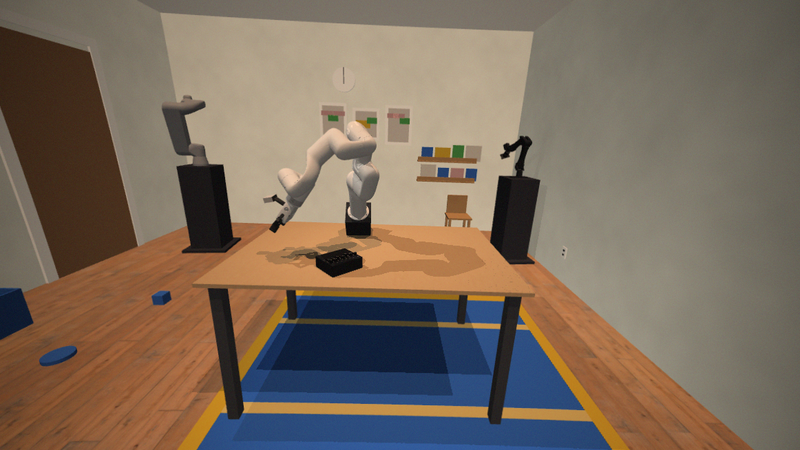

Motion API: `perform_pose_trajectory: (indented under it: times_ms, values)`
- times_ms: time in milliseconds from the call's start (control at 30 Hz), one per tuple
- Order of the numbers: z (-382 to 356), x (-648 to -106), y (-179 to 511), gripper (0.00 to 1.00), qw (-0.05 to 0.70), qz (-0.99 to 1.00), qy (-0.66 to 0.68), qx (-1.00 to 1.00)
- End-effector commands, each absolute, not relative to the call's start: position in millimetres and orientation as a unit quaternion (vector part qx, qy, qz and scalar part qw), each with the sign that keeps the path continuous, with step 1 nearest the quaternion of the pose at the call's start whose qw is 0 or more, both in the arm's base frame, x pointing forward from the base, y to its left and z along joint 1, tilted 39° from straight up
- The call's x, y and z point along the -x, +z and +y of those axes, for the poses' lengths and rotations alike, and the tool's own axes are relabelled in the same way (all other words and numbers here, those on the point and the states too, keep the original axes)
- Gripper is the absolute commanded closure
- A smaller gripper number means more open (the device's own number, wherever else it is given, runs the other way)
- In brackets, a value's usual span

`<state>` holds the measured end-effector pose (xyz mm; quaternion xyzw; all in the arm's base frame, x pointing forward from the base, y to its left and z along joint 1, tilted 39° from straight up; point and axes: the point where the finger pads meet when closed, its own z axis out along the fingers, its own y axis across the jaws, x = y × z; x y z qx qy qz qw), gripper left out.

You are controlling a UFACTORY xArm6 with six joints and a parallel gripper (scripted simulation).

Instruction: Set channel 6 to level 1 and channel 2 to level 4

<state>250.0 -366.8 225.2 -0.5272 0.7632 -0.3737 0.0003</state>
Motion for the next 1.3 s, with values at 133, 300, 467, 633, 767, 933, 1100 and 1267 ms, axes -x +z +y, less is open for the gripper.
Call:
perform_pose_trajectory:
  times_ms: [133, 300, 467, 633, 767, 933, 1100, 1267]
  values:
    - [-295.7, -285.2, 247.6, 0.00, 0.069, 0.757, -0.349, 0.549]
    - [-255.1, -299.2, 257.8, 0.00, 0.104, 0.751, -0.330, 0.562]
    - [-216.9, -308.7, 267.4, 0.00, 0.136, 0.744, -0.311, 0.576]
    - [-152.0, -316.9, 283.8, 0.00, 0.189, 0.727, -0.276, 0.600]
    - [-127.0, -317.4, 290.3, 0.00, 0.208, 0.719, -0.261, 0.609]
    - [-93.1, -315.6, 299.3, 0.00, 0.234, 0.707, -0.239, 0.623]
    - [-76.1, -313.7, 303.9, 0.00, 0.246, 0.700, -0.228, 0.630]
    - [-76.1, -313.7, 303.9, 0.00, 0.246, 0.700, -0.228, 0.630]
